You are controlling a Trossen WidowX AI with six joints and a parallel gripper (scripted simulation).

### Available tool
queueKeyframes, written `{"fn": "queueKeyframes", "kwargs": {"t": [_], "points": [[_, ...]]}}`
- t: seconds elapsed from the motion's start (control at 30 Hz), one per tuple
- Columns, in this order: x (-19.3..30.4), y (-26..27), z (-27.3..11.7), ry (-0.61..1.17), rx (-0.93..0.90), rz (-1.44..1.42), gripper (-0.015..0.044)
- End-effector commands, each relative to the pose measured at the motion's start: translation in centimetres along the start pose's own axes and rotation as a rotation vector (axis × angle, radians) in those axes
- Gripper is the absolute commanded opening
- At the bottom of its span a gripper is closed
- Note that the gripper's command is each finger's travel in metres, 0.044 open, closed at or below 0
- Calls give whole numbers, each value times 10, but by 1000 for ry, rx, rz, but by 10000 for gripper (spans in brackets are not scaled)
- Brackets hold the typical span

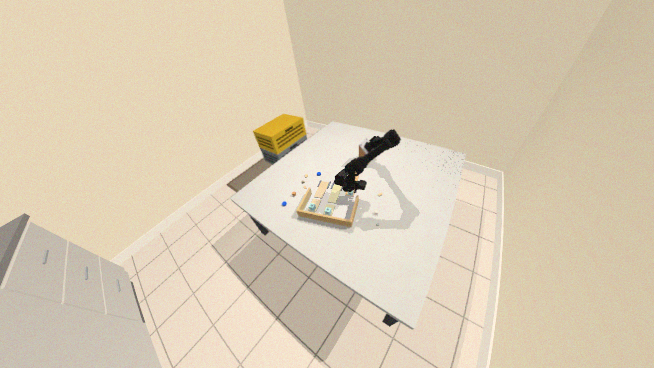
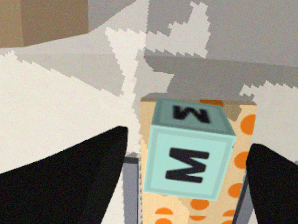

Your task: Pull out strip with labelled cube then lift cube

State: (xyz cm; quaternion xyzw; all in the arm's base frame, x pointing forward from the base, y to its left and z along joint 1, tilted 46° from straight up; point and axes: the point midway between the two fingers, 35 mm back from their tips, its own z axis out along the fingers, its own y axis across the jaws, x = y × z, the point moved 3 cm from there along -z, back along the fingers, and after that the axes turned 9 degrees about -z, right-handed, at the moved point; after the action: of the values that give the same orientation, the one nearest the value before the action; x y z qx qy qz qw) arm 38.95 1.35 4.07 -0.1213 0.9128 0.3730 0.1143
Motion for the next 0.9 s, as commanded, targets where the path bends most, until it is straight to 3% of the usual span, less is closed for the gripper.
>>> {"fn": "queueKeyframes", "kwargs": {"t": [0.0,0.27,0.4,0.63,0.77,0.87], "points": [[2,1,10,5,-8,7,250],[2,1,14,5,-9,7,250],[1,1,11,3,-3,1,145],[1,1,11,3,-3,1,98],[5,1,8,4,-3,2,0],[18,3,-3,5,-2,4,0]]}}
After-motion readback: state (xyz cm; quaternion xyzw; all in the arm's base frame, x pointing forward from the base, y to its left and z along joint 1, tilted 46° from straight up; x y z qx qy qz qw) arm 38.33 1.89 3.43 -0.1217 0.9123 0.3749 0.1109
